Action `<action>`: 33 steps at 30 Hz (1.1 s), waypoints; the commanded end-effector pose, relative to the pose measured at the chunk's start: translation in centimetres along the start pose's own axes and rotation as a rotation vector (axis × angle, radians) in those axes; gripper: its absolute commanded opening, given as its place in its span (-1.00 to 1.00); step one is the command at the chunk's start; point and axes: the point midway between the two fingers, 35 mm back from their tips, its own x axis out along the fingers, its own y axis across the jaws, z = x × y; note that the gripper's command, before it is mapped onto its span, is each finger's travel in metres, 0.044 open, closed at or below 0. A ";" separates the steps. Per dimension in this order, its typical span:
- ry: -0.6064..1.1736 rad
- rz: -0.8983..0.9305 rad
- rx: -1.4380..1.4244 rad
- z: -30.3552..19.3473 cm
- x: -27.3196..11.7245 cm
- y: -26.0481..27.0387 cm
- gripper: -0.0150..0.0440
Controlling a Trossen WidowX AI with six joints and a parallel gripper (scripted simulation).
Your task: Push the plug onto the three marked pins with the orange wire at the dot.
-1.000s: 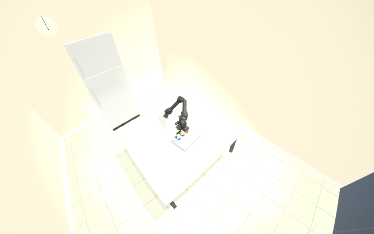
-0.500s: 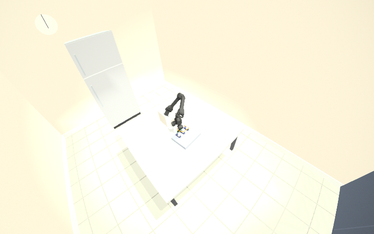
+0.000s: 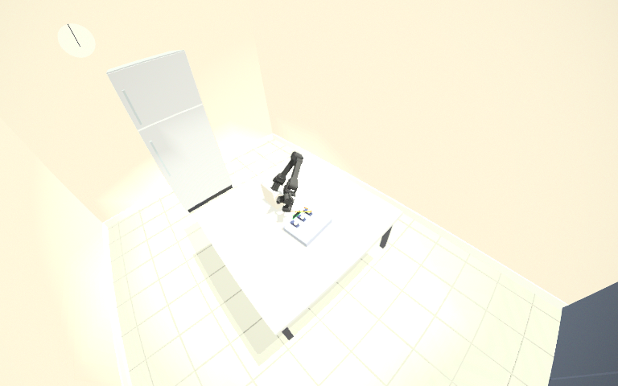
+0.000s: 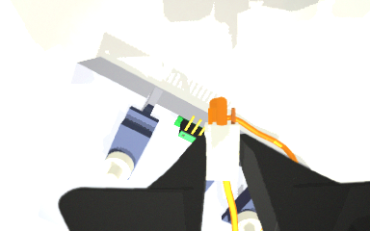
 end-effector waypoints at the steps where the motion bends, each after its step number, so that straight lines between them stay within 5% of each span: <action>1: -0.011 0.006 0.124 1.4 0.1 -0.3 -0.49; 14: -0.005 -0.009 0.544 4.9 0.8 -2.2 -0.49; 33: -0.004 -0.010 0.550 4.0 4.8 -1.7 -0.49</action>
